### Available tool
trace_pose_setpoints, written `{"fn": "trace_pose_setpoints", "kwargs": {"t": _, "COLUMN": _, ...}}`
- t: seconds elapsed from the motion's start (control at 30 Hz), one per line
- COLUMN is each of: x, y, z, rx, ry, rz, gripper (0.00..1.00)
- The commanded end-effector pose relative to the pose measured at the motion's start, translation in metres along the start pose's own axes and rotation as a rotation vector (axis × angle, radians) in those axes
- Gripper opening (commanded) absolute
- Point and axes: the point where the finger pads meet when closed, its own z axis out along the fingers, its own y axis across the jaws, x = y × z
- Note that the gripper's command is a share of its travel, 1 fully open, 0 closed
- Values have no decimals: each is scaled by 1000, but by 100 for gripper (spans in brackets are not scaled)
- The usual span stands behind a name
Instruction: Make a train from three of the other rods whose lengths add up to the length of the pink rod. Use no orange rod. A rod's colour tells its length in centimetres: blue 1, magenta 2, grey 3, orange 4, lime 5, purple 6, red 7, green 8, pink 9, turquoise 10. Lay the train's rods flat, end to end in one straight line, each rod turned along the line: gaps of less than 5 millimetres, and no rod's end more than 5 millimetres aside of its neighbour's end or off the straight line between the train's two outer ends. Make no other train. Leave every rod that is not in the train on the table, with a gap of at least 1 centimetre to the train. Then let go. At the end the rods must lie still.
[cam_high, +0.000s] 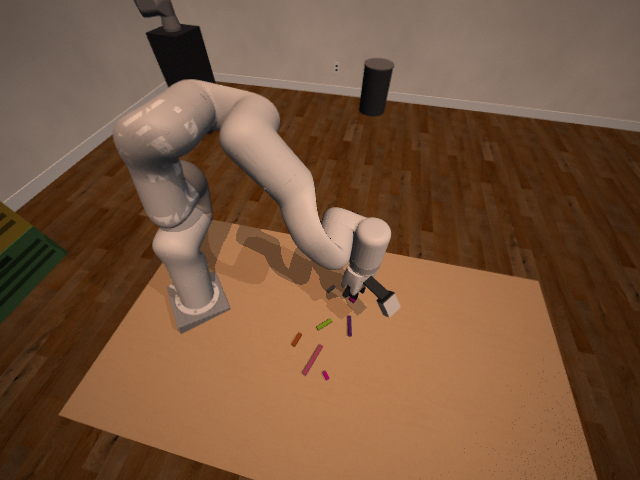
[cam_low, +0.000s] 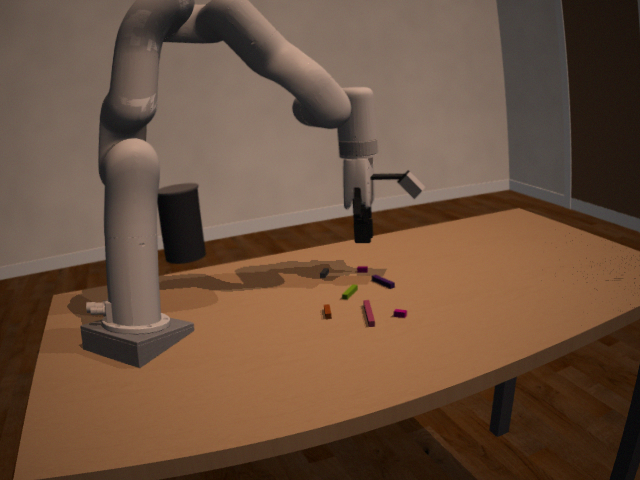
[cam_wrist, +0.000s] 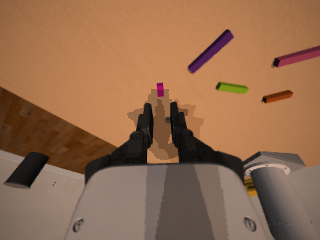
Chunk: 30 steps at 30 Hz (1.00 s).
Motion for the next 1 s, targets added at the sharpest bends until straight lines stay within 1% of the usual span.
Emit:
{"fn": "trace_pose_setpoints", "kwargs": {"t": 0.0, "x": 1, "y": -1, "z": -2, "rx": 3, "ry": 3, "rz": 0, "gripper": 24}}
{"fn": "trace_pose_setpoints", "kwargs": {"t": 0.97, "x": 1, "y": -1, "z": 1, "rx": 3, "ry": 3, "rz": 0, "gripper": 24}}
